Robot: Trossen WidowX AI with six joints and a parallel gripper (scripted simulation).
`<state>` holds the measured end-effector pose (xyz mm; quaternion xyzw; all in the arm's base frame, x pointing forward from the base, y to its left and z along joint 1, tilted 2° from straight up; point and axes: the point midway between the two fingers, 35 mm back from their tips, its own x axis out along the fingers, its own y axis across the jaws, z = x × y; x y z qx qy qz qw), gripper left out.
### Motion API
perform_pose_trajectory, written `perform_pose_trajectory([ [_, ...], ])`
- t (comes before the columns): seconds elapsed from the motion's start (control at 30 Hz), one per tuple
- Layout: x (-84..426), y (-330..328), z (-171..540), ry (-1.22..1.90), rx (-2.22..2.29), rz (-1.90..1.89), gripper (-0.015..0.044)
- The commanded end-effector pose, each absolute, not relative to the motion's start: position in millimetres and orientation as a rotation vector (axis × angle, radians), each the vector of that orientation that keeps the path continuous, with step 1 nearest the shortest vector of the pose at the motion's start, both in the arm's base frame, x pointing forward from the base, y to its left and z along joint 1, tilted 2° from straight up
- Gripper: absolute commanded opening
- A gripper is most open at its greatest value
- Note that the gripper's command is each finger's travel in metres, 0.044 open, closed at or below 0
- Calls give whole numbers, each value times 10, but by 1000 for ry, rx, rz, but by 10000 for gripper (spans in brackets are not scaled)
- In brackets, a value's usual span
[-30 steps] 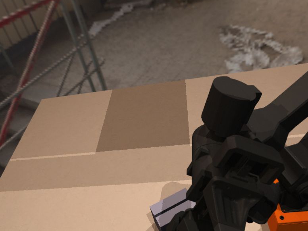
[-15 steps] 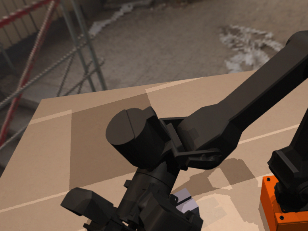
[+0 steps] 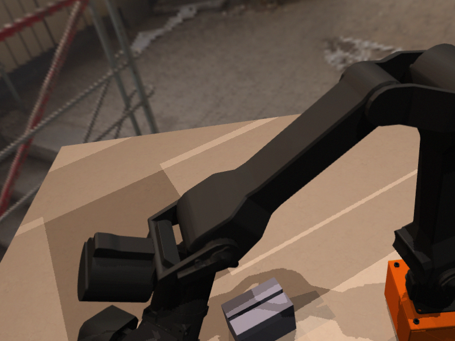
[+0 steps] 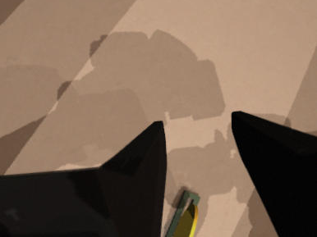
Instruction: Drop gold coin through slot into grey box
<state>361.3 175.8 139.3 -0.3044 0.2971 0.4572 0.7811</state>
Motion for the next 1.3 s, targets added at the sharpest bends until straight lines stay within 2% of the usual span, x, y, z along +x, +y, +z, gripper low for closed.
perform_pose_trajectory([
  [0.0,3552,1153,934,1446,-470,521,161],
  [0.53,3477,1129,925,1453,-469,516,161],
  [0.67,3493,1144,603,1453,-469,516,161],
  [1.27,3519,1161,289,1453,-469,516,161],
])
